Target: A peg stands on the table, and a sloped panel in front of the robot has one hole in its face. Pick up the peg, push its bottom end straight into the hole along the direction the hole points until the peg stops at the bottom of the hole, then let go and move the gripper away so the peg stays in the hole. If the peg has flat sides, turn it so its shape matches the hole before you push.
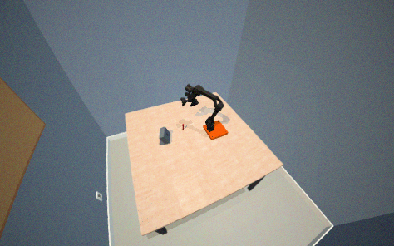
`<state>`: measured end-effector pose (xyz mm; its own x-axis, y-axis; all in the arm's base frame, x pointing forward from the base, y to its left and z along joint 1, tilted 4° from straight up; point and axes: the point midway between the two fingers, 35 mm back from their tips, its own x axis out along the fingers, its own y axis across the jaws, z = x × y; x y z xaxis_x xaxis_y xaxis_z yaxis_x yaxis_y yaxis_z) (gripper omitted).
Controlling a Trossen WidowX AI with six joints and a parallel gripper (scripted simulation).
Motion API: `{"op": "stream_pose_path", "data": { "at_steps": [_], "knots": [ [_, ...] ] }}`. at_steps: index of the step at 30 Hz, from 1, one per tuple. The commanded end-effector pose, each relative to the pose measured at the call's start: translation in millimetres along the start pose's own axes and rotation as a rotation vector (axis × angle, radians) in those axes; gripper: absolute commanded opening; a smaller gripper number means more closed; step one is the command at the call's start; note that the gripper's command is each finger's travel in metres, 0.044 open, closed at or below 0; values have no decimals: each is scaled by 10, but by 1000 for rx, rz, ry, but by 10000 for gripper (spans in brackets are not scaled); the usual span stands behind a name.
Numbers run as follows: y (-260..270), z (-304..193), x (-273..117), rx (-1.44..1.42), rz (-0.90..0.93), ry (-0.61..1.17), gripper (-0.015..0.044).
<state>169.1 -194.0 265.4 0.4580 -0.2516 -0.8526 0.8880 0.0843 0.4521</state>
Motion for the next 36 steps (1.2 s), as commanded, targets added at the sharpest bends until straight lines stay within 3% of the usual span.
{"op": "stream_pose_path", "data": {
  "at_steps": [1,36],
  "knots": [
    [26,-31,144,13,-27,34,440],
    [269,-852,1326,14,-351,252,440]
  ]
}}
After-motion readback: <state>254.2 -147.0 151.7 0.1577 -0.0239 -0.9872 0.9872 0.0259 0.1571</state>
